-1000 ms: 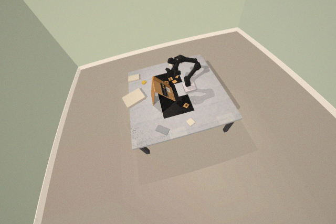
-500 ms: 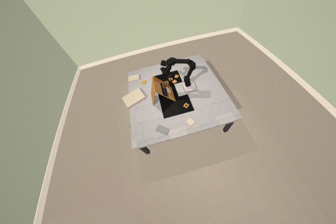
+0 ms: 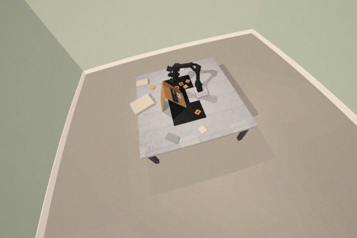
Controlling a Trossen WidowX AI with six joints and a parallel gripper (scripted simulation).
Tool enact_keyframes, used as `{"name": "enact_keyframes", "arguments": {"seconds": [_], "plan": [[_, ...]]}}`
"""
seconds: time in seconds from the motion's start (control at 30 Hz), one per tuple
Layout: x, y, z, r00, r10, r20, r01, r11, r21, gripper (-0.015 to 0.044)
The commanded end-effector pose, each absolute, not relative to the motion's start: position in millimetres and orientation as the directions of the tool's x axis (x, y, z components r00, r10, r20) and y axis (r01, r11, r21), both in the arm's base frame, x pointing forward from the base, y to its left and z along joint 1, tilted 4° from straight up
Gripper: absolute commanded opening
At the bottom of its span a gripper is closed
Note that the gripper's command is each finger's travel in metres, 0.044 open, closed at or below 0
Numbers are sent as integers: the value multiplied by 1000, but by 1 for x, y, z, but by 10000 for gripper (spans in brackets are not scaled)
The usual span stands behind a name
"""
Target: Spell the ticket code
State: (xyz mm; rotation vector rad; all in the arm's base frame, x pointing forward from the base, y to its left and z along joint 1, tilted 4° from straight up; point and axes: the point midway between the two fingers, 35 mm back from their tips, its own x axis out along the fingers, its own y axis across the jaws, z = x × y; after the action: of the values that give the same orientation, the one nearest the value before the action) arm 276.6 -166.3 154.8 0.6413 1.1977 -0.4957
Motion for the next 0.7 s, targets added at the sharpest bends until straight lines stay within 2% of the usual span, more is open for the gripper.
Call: {"name": "enact_keyframes", "arguments": {"seconds": [0.0,0.2,0.67], "plan": [[265,-199,92,149,3,-989,954,265,144,340],[254,-211,46,50,46,-998,990,-131,44,340],[255,-205,44,47,48,-998,989,-144,39,340]]}}
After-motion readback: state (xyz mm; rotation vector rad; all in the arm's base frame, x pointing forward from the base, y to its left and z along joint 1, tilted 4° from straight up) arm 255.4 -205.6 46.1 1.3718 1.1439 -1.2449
